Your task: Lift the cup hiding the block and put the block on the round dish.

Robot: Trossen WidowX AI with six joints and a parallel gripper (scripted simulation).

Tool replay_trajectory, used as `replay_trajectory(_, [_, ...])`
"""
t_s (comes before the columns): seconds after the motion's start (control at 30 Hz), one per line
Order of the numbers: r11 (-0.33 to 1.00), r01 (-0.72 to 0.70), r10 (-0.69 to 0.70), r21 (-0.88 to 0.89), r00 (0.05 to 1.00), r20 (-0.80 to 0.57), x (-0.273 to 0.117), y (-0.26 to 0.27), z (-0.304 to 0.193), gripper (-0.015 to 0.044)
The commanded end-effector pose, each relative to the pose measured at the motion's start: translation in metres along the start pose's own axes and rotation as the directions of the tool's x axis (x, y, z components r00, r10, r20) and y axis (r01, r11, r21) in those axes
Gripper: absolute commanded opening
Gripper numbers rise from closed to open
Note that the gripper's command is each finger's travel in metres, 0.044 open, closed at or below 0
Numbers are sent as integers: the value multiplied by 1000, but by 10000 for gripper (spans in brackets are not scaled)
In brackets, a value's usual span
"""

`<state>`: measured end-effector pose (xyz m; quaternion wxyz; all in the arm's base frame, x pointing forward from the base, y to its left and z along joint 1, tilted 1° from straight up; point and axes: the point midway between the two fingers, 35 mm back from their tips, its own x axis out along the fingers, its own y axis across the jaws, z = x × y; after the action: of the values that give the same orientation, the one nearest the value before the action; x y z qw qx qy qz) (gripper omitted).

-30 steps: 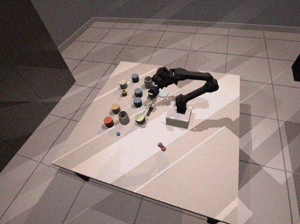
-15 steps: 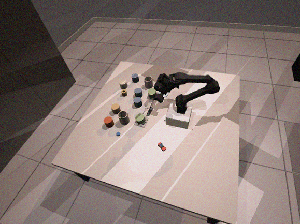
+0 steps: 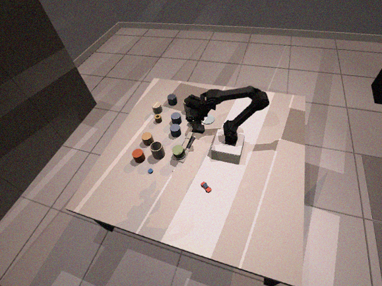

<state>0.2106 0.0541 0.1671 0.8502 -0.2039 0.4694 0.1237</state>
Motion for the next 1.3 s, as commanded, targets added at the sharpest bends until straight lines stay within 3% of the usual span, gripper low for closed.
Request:
replay_trajectory(0.0, [989,-49,40,-139,997,-67,12,7,12,440])
replay_trajectory(0.33, [891,-184,108,-415,974,-200,46,22,36,440])
replay_trajectory(0.7, [674,-366,176,-642,923,-342,92,47,55,440])
replay_trajectory(1.0, [449,-493,223,-745,869,-441,133,73,63,440])
replay_trajectory(1.27, [444,-496,224,-746,868,-443,134,73,62,440])
